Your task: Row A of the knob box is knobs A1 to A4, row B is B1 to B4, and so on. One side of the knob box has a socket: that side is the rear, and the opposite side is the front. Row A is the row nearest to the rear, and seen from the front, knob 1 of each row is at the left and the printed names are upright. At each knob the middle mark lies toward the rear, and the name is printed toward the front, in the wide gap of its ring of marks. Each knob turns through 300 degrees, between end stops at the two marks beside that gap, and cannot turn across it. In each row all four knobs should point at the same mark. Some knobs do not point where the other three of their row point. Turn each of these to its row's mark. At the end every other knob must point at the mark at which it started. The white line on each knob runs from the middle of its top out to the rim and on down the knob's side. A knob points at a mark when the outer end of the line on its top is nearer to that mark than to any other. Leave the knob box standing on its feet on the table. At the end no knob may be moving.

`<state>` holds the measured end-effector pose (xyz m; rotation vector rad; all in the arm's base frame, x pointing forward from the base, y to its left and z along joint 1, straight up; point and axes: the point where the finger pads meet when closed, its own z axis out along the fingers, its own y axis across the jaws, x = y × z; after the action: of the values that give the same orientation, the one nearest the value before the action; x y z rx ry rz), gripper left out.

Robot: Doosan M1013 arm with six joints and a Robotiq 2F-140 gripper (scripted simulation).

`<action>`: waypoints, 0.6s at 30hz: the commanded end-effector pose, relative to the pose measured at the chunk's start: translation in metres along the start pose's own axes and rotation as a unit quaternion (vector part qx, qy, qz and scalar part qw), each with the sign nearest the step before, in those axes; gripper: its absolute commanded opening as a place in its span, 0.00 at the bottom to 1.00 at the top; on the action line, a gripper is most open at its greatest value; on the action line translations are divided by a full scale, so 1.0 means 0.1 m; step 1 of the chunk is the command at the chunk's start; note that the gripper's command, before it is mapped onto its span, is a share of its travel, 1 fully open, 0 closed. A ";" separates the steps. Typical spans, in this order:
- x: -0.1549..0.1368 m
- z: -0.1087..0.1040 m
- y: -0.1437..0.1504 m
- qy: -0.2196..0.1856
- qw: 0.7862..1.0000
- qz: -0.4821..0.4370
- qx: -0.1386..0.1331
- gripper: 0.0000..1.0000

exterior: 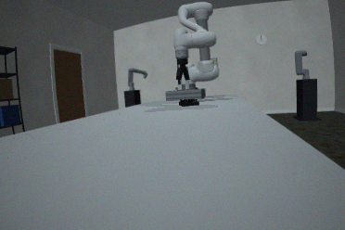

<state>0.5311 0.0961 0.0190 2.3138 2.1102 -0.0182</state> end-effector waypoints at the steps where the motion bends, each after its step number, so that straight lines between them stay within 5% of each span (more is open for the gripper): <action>1: 0.02 -0.02 0.05 0.007 0.997 -0.078 0.002 1.00; 12: 0.08 -0.06 0.20 0.007 0.957 -0.290 0.000 1.00; 18: 0.09 -0.07 0.22 0.007 0.949 -0.316 0.000 1.00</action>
<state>0.5529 0.1031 0.0255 1.5556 2.7302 -0.0117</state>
